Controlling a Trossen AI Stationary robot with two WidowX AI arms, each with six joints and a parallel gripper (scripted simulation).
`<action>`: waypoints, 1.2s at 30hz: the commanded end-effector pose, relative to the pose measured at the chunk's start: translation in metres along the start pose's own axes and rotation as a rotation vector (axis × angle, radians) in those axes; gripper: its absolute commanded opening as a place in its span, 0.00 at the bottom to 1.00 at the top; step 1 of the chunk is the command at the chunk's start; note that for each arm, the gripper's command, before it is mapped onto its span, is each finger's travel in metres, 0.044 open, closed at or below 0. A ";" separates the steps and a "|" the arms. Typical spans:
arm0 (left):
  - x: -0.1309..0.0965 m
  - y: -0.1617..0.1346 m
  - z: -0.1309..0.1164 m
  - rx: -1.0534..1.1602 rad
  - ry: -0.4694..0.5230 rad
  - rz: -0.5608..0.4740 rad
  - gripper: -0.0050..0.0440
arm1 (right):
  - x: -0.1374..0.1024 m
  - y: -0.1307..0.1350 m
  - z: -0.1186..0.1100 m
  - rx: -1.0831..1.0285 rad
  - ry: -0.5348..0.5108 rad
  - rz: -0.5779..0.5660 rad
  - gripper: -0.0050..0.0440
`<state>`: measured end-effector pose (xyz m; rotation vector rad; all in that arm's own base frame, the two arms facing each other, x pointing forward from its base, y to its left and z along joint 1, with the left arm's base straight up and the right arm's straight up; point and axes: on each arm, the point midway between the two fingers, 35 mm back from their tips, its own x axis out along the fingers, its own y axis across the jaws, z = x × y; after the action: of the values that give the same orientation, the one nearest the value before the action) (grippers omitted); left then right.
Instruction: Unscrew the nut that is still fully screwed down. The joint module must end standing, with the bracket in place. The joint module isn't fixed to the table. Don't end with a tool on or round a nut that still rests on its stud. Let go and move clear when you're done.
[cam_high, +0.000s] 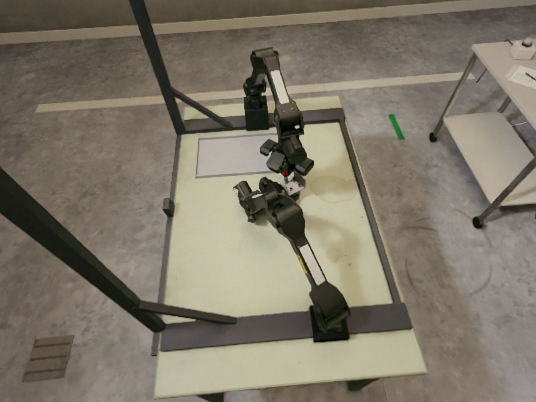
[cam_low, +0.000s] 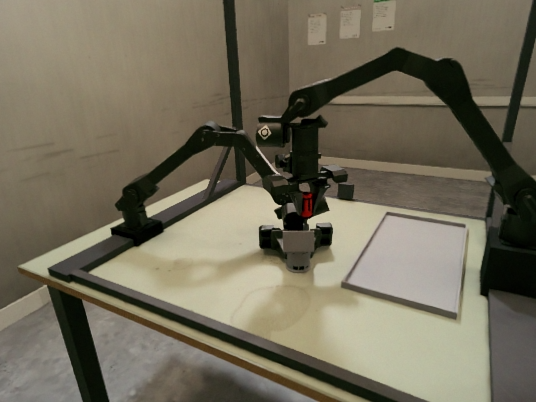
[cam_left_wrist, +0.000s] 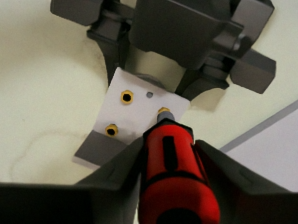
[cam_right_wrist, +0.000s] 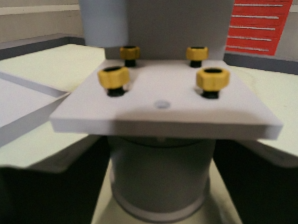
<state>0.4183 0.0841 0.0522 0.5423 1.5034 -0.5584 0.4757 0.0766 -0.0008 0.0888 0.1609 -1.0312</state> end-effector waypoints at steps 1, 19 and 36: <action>-0.029 0.007 0.004 -0.001 -0.047 0.059 0.37 | -0.002 0.005 0.023 0.051 -0.005 0.007 0.60; -0.036 0.006 0.004 -0.001 -0.047 0.059 0.37 | -0.002 0.005 0.023 0.051 -0.005 0.007 0.60; -0.042 0.006 0.004 -0.001 -0.047 0.059 0.37 | -0.002 0.005 0.023 0.051 -0.005 0.007 0.60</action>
<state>0.4186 0.0841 0.0654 0.5428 1.5021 -0.5576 0.4757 0.0766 -0.0008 0.0888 0.1609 -1.0312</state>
